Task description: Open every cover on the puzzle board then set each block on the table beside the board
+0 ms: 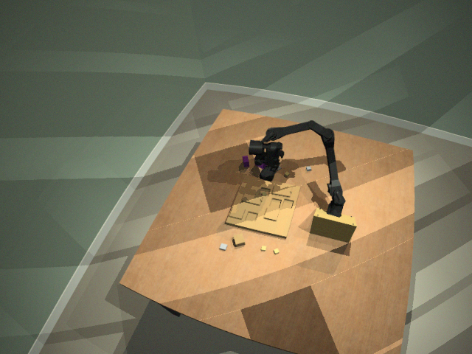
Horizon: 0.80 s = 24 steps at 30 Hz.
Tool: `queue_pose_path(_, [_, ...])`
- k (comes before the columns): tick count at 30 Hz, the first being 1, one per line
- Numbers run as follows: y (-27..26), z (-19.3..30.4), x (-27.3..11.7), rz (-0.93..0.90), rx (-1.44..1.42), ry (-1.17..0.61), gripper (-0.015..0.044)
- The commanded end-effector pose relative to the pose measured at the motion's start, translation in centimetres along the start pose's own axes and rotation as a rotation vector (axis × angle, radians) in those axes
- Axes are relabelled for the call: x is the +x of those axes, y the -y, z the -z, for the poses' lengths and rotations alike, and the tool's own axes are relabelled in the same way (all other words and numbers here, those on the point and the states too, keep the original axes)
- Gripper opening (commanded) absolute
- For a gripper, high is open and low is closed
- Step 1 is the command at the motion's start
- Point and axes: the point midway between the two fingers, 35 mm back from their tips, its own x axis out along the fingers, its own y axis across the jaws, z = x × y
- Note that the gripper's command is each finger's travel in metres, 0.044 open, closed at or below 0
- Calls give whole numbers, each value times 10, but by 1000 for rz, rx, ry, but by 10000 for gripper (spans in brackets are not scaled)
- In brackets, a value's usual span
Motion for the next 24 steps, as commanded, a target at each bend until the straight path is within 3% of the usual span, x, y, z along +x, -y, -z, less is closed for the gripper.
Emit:
queue_pose_path(1, [-25,-7,0,-4,270,0,0])
queue_pose_path(11, [-77,-15,1,3,867,2,0])
queue_pose_path(24, [-75,-17,12,3,877,2,0])
